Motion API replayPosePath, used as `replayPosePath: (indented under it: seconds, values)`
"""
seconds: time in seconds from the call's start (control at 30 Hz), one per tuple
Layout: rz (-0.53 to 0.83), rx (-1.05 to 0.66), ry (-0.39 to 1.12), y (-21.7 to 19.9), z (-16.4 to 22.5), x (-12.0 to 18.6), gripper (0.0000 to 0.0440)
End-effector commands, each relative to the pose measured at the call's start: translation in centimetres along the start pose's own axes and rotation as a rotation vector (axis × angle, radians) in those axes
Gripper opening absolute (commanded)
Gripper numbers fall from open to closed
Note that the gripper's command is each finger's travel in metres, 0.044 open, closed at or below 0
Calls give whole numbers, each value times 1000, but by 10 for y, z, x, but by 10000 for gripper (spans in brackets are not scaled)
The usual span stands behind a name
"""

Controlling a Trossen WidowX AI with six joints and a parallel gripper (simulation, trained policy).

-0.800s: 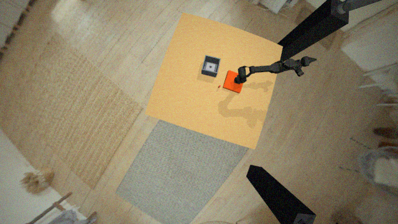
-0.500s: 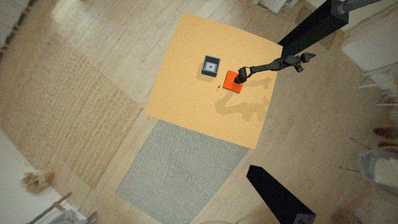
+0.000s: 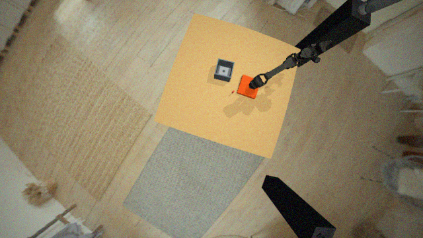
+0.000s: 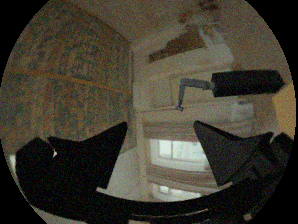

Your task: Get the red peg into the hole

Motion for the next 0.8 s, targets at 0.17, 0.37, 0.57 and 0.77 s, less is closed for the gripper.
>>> replayPosePath:
  seconds: [0.17, 0.37, 0.57, 0.77]
  values:
    - [19, -89, 123, 14, 46, 14, 440]
    - [51, -159, 214, 20, 75, 27, 440]
    - [92, -232, 302, 26, 101, 43, 440]
    - [145, -307, 387, 30, 124, 60, 440]
Point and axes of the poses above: the point midway between the two fingers, 35 mm back from their tips, its own x axis back along the fingers, its own y axis across the jaws, z = x × y, the point moved 7 cm from there along x, back along the fingers, and after that the axes turned 2 degrees about -x, right-handed, at the moved point
